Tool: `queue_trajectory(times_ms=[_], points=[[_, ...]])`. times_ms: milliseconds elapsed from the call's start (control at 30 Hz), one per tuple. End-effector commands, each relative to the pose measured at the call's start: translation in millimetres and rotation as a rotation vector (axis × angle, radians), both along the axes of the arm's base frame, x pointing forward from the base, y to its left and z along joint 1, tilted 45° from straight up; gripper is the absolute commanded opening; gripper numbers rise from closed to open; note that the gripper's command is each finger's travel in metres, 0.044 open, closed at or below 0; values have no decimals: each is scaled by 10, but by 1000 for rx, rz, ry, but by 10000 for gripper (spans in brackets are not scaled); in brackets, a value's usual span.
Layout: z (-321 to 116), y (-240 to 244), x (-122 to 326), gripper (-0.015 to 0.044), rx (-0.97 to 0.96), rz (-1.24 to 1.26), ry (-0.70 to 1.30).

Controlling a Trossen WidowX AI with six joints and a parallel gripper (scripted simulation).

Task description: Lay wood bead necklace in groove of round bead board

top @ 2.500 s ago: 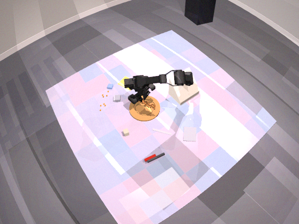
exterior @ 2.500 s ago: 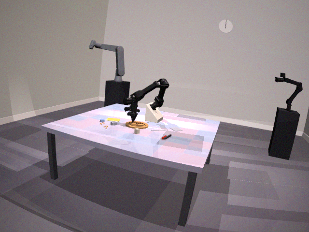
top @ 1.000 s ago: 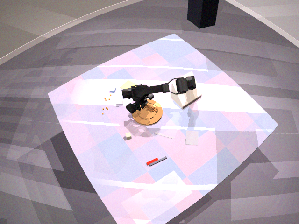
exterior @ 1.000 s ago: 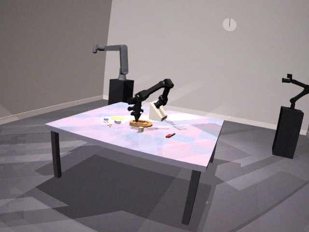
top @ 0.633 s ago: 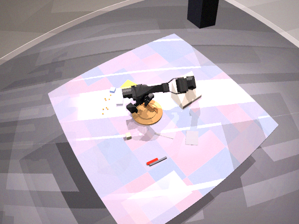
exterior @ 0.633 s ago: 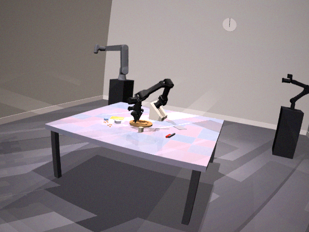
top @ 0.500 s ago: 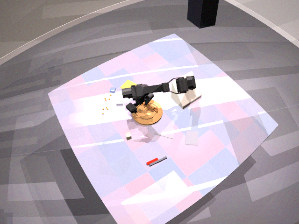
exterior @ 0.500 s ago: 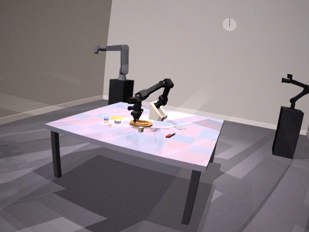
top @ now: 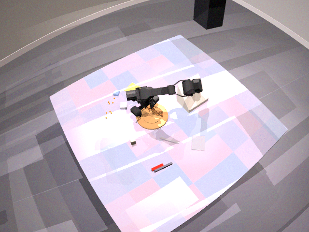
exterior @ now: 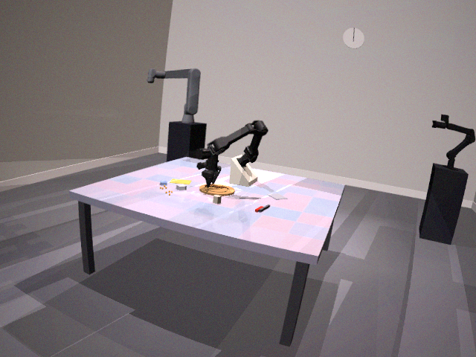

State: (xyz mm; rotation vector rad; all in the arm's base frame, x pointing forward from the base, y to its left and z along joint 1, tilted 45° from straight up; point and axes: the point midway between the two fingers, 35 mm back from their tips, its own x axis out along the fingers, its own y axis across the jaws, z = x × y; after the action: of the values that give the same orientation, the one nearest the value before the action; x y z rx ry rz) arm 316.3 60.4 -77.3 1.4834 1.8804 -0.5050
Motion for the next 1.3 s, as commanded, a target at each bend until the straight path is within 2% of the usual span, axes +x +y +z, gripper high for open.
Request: queue_trajectory(times_ms=[0,667,733,767,967,1267], points=[[4,6,7,440,4,-4,3],[4,6,7,440,4,-4,3],[35,-4,-27,387,6,8,-8],[74,-17,-71,380,8,24,-23],[312,-83,-385,380,26,128,-123],[205,28,-415,380,27,131,-126]])
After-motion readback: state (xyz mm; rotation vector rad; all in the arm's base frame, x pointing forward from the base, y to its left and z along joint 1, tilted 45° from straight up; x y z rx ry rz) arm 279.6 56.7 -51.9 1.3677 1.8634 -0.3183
